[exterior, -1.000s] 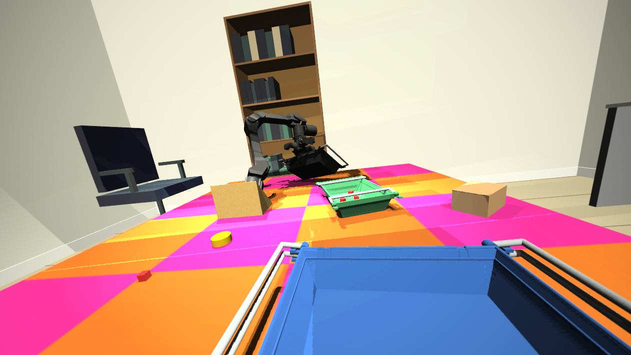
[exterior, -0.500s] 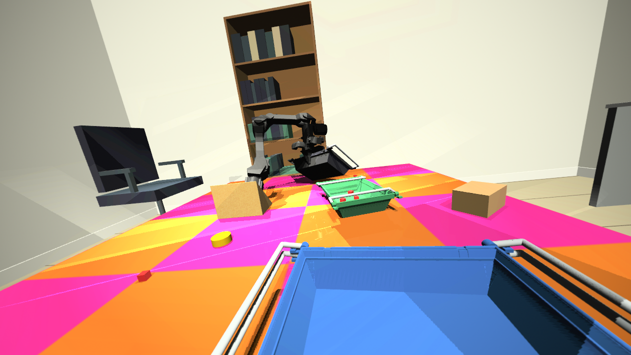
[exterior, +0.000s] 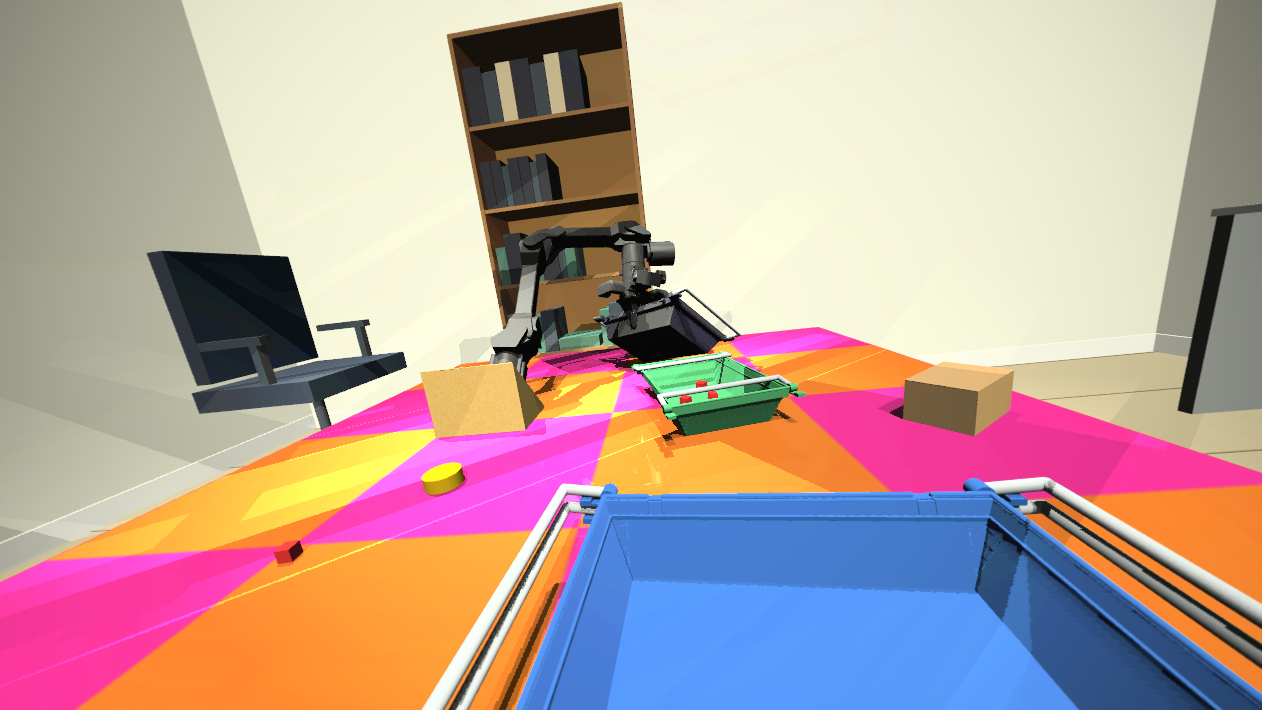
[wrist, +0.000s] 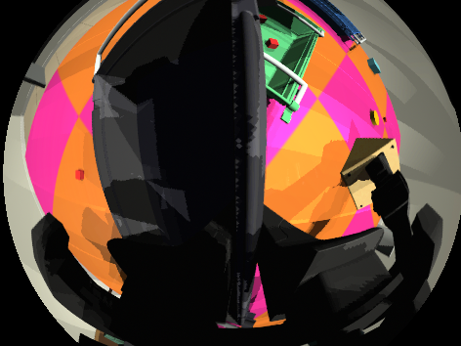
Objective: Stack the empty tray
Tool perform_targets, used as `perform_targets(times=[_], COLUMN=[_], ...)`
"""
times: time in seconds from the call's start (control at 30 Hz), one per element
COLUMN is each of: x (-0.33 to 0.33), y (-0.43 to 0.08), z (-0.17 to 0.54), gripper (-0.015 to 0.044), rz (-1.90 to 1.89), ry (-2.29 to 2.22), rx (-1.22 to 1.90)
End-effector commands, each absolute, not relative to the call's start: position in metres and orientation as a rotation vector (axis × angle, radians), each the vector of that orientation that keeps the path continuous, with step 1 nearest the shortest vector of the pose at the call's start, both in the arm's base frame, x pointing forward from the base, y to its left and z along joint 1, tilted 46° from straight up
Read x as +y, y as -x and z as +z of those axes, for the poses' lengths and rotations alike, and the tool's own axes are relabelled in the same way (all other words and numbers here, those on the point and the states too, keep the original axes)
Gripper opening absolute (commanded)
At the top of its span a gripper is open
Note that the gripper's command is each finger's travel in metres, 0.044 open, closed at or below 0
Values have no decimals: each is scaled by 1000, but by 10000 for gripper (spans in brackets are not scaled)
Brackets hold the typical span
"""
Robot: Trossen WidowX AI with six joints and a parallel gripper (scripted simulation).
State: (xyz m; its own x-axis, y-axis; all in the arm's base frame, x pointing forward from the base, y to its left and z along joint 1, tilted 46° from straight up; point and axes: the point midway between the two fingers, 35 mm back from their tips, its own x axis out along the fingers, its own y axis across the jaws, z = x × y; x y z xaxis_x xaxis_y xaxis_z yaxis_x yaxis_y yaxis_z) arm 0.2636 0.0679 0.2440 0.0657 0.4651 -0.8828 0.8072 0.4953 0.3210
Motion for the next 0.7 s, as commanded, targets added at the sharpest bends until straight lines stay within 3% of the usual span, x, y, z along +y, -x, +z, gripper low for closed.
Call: perform_targets(times=[0.0,0.67], x=[52,-16], y=[-275,-306], z=[240,199], gripper=[0,0], rz=[-380,-451], ry=[-1167,-1315], rx=[1563,1597])
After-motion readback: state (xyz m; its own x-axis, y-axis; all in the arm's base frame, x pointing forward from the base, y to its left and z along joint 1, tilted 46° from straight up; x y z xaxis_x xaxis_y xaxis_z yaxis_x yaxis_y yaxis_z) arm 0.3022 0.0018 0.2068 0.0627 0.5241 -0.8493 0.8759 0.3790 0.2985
